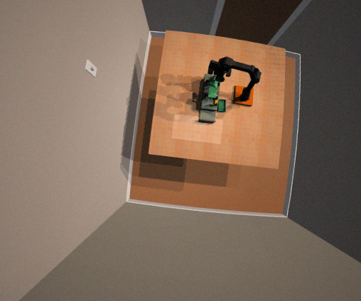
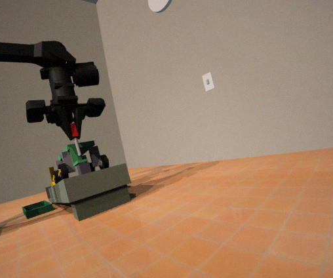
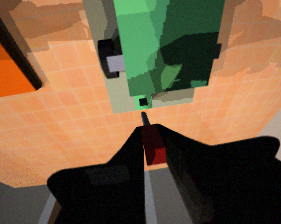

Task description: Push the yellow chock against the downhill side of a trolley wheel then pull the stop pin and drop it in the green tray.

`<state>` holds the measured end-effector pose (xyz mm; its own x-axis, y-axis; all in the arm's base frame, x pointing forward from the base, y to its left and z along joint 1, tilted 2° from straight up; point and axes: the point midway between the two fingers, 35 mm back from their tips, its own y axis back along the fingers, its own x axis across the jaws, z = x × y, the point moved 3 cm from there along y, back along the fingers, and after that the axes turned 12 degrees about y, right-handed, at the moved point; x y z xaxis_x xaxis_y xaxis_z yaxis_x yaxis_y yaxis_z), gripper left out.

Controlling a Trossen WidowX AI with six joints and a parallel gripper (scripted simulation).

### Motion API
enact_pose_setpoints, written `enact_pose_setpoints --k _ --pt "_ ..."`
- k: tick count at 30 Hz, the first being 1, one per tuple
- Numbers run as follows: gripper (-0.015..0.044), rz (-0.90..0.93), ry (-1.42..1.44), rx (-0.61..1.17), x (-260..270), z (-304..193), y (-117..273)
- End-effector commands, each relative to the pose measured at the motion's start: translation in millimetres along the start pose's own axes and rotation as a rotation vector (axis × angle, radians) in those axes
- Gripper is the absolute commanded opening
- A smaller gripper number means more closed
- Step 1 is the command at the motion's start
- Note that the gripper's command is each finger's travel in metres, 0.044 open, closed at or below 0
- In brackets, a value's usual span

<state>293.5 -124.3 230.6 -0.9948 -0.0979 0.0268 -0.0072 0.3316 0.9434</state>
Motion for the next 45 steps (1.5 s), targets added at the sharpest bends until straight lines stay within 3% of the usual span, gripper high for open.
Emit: enact_pose_setpoints --k 1,12,37,45 --pt "0.0 -0.006 0.001 0.005 1 -7 0" --pt "0.0 -0.005 0.001 0.007 3 -23 0" --pt "0.0 0.001 0.003 0.006 83 -7 -3" --pt "0.0 0.001 0.003 0.004 82 2 -3"
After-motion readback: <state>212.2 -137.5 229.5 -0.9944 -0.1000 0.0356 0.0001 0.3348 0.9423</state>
